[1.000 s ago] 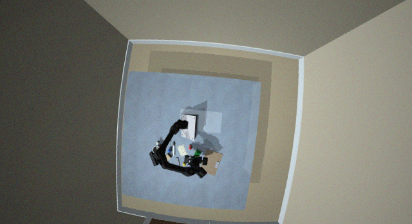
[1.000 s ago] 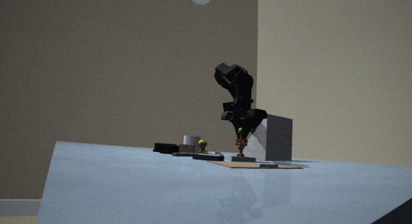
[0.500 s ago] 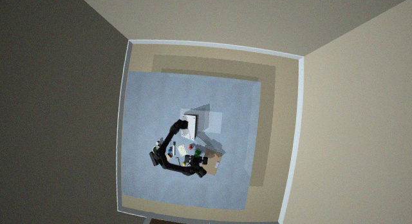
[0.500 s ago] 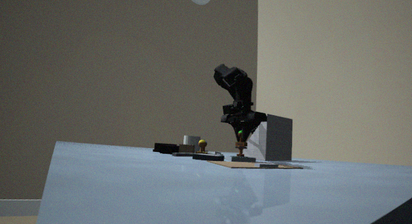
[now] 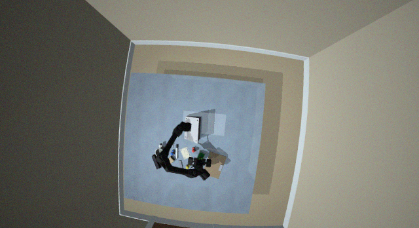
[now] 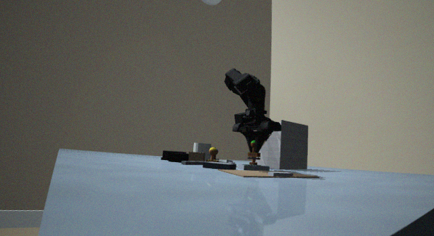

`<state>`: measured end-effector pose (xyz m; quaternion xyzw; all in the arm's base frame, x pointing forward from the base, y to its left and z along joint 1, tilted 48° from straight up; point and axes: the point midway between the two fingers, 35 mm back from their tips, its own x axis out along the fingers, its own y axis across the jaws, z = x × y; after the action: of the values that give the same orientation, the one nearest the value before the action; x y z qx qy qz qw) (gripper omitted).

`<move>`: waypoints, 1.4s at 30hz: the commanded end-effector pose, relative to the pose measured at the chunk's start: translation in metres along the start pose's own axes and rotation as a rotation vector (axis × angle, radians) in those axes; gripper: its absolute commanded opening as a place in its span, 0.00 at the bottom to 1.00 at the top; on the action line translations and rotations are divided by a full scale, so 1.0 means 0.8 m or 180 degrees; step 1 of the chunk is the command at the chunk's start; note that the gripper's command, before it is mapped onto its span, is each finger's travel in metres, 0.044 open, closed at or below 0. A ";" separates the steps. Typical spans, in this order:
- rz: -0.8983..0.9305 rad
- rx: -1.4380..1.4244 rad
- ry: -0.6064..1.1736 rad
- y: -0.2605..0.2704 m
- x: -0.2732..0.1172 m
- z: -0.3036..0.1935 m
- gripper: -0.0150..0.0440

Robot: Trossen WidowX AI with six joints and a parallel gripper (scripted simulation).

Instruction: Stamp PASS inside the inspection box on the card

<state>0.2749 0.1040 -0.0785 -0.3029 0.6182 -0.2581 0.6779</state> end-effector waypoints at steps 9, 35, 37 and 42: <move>-0.0013 -0.0022 -0.0007 -0.001 0.011 -0.001 0.25; -0.0014 -0.0001 -0.0006 -0.002 0.026 -0.002 0.25; -0.0014 -0.0001 -0.0006 -0.002 0.026 -0.002 0.25; -0.0014 -0.0001 -0.0006 -0.002 0.028 -0.002 0.25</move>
<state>0.2755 0.0879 -0.0921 -0.3020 0.6175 -0.2603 0.6780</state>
